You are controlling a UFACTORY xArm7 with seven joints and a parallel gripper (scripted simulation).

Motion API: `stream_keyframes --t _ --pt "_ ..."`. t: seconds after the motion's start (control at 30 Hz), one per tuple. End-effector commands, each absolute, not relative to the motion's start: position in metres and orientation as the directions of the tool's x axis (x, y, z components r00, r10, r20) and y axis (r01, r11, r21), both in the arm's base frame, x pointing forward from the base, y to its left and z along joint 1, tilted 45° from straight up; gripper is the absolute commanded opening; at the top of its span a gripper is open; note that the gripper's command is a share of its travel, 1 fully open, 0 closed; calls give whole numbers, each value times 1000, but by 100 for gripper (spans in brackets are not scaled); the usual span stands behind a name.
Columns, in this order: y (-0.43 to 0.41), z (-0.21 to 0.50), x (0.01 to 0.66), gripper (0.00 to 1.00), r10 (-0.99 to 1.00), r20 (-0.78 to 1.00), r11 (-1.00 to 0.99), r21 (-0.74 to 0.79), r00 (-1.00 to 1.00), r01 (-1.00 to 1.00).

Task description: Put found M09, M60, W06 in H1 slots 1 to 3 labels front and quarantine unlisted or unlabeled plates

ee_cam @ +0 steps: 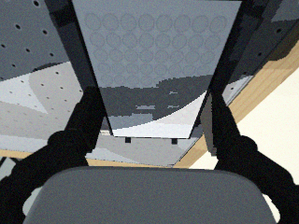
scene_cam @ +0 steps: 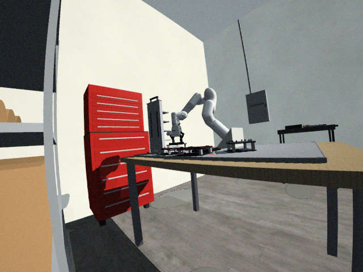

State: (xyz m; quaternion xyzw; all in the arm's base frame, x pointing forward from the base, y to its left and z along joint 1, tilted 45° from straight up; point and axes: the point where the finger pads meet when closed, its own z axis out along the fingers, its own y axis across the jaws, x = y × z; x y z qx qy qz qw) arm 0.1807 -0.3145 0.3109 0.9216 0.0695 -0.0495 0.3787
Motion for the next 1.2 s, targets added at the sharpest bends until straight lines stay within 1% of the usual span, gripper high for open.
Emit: stream_keyframes --t 0.0,1.17 --pt "-315 312 181 100 92 -143 -701 693 986 166" --pt "-284 343 183 100 92 -143 -701 693 986 166"
